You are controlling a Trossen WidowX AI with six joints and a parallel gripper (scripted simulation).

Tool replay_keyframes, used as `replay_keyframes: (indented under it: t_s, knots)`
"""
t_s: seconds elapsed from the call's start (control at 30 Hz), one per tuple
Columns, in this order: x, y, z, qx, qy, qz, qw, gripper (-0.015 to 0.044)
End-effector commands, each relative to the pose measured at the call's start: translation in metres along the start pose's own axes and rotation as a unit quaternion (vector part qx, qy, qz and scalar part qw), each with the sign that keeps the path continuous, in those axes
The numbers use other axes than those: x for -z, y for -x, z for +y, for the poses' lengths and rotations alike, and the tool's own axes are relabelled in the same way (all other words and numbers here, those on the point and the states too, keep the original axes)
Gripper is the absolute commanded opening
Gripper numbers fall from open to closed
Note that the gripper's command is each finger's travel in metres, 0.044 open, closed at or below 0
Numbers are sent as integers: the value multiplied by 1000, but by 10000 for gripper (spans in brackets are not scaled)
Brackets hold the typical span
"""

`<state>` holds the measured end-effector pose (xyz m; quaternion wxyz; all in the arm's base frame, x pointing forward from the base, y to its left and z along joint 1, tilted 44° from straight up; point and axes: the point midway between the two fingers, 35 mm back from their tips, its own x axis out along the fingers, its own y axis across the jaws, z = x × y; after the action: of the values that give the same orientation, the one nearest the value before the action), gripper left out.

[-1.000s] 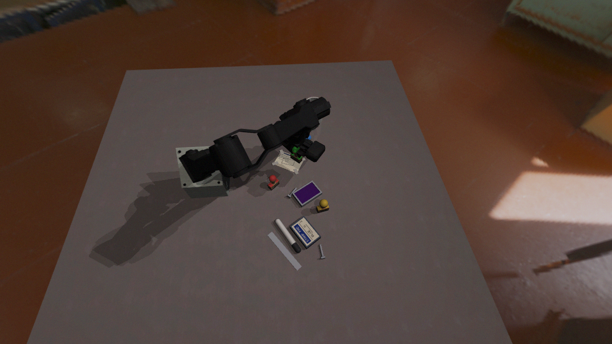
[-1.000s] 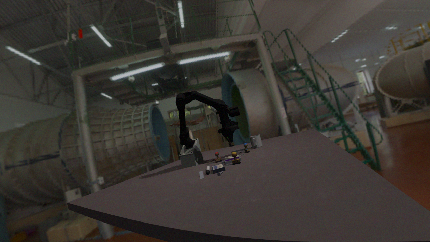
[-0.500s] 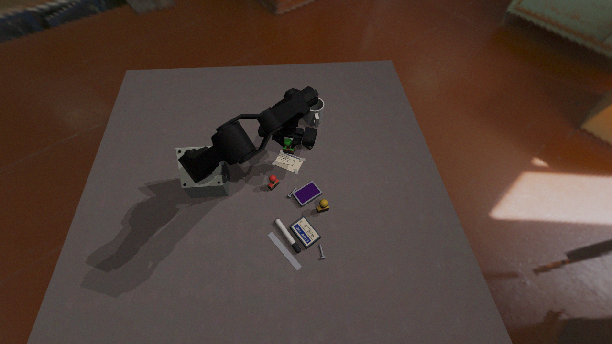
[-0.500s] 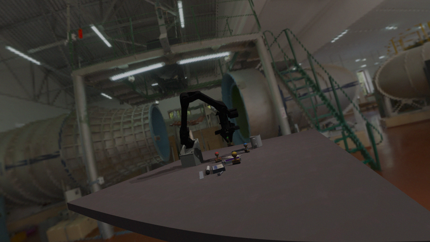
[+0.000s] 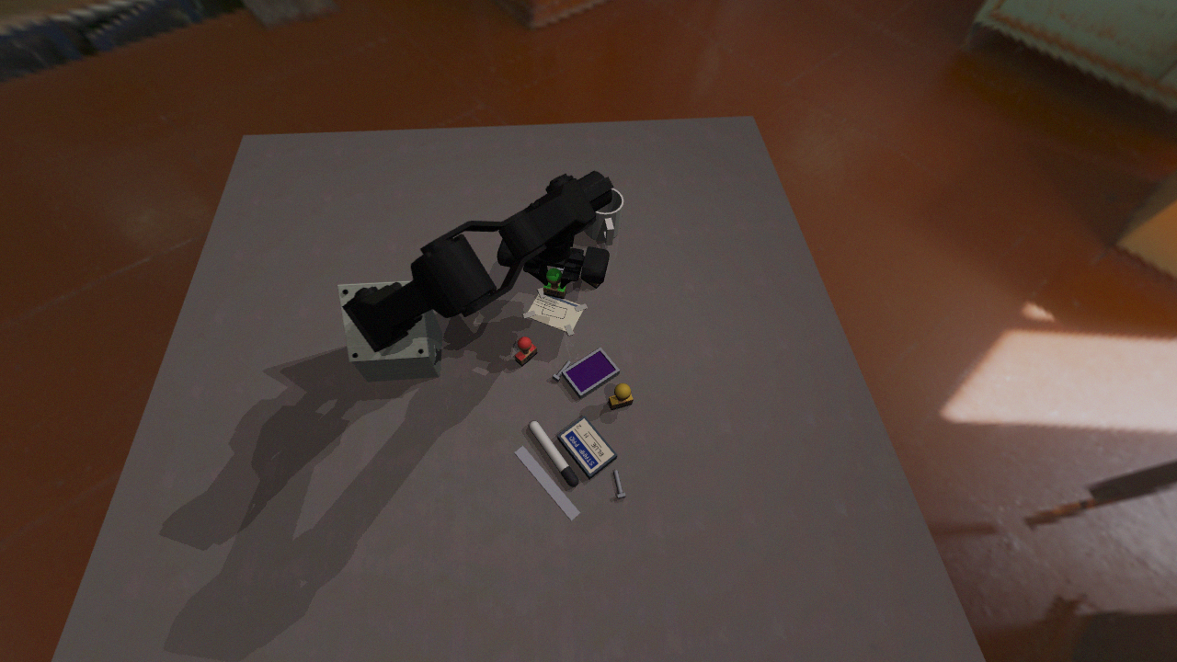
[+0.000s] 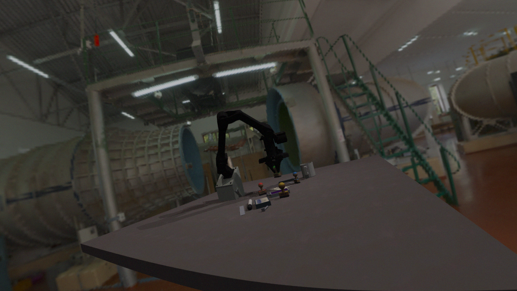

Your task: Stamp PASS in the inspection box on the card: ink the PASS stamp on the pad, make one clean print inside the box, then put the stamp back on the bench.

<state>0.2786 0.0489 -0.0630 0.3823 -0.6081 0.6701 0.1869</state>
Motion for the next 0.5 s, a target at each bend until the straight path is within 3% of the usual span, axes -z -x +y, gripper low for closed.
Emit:
replay_keyframes:
  t_s: [0.0, 0.47]
  knots:
    - [0, -5, 1, -3, 3, 2, 1000, 0]
    - [0, -14, 1, -3, 3, 1, 1000, 0]
